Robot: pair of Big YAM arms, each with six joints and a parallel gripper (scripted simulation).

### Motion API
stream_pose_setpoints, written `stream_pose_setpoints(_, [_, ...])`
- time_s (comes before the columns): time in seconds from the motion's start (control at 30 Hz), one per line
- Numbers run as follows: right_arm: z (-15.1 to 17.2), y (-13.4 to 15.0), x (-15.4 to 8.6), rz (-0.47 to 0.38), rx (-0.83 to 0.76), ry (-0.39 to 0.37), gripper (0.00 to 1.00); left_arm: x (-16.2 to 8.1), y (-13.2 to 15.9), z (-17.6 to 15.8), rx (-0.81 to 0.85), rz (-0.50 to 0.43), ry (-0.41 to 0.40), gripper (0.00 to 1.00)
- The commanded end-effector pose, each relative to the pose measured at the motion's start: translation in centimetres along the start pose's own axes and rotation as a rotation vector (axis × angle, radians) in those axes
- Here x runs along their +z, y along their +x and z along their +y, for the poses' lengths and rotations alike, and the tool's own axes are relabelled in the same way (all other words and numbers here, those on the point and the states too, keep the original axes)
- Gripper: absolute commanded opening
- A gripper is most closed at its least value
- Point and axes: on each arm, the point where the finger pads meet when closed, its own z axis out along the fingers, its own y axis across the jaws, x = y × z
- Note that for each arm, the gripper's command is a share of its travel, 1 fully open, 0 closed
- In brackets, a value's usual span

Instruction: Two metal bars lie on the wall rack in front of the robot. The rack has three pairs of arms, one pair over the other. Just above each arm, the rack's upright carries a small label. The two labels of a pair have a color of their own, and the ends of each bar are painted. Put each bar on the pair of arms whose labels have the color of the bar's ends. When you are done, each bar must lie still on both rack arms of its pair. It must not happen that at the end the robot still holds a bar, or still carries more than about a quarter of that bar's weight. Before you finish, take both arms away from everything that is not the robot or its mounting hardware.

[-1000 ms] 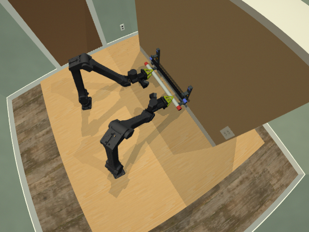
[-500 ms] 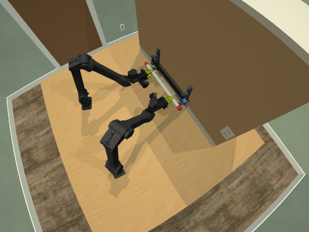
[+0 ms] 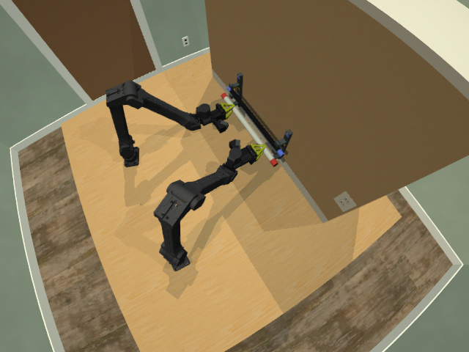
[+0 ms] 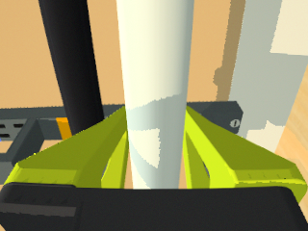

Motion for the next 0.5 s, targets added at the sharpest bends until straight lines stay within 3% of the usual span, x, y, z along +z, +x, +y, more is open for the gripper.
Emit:
stream_pose_setpoints(0.0, [-5.4, -0.2, 2.5, 0.01, 0.04, 0.102, 0.0, 2.4, 0.8, 3.5, -0.013, 0.018, -0.073, 0.0])
stream_pose_setpoints(0.47, [-5.6, -0.2, 3.8, 0.01, 0.04, 0.102, 0.0, 3.7, 0.8, 3.6, -0.013, 0.018, -0.073, 0.0])
